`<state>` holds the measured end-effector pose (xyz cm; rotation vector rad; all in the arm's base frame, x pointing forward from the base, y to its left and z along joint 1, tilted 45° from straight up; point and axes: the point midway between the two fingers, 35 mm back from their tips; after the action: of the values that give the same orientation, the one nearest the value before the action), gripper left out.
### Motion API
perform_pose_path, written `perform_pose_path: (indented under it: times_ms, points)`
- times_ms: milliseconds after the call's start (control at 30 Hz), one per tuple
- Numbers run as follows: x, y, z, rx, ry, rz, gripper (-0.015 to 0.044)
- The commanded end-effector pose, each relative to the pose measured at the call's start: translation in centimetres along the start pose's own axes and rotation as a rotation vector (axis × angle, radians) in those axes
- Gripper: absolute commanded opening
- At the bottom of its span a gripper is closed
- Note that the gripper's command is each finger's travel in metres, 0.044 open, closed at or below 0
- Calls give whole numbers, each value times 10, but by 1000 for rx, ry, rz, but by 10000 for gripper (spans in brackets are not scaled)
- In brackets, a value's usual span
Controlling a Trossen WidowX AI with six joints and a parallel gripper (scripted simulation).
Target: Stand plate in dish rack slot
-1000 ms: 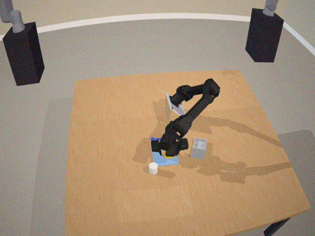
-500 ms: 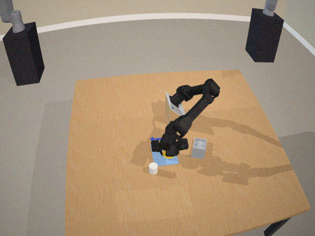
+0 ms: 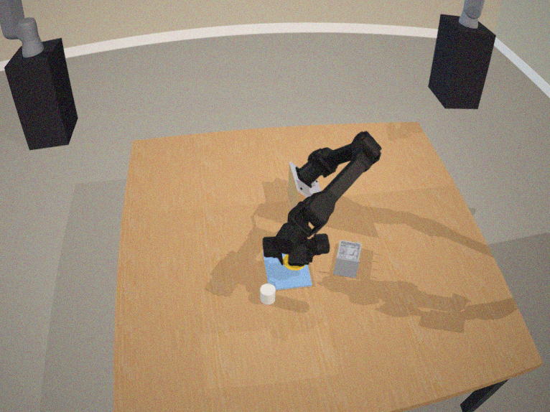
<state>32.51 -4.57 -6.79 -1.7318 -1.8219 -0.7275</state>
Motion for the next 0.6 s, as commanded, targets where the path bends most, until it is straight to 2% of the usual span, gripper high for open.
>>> perform_pose_path:
  times_ms: [0, 567]
  points:
    - [-2, 4, -23, -1, -8, -6, 0]
    - [-5, 6, -101, 1, -5, -7, 0]
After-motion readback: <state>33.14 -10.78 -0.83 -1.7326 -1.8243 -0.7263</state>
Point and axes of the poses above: the point midway between the two fingers, 35 mm back from their tips, its own z axis out along the fingers, its own x axis across the jaws, y = z × x, and after that the axes turned 5 degrees about -z, right-handed
